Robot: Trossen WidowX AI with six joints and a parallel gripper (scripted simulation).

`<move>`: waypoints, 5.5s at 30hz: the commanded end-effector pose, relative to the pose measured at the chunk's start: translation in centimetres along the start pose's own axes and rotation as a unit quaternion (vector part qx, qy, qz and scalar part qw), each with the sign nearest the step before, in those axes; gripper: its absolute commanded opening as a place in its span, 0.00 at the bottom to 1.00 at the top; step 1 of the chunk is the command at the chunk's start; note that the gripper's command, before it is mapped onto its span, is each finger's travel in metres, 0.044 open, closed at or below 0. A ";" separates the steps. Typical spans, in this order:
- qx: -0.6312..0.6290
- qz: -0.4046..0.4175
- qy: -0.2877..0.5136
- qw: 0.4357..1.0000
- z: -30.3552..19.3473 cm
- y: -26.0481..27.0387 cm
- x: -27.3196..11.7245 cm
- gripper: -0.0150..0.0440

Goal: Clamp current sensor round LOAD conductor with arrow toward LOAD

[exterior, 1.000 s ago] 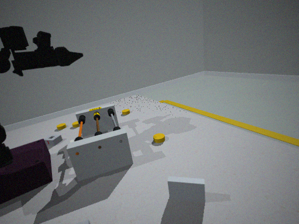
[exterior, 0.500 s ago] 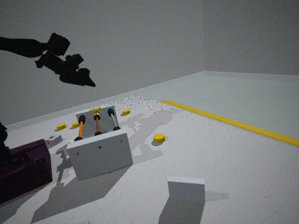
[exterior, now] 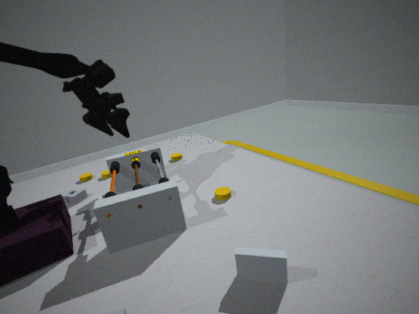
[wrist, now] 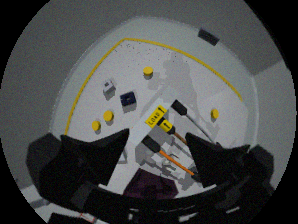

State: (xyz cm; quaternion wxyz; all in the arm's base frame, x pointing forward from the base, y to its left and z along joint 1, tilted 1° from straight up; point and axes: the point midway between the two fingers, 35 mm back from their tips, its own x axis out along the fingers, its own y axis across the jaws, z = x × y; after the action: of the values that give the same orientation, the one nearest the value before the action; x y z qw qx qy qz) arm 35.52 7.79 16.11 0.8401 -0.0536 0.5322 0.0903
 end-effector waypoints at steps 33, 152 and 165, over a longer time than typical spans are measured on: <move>0.244 -0.093 0.072 0.963 -18.1 -7.9 1.5 0.80; 0.043 -0.062 0.123 0.990 -21.6 -4.8 -0.5 0.80; -0.482 0.095 0.182 0.852 -20.0 -5.8 0.1 0.80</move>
State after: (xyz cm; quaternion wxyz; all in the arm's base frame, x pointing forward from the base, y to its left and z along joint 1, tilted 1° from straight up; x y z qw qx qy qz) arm 17.60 -1.29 7.08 0.7224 -0.2118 0.6413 0.1482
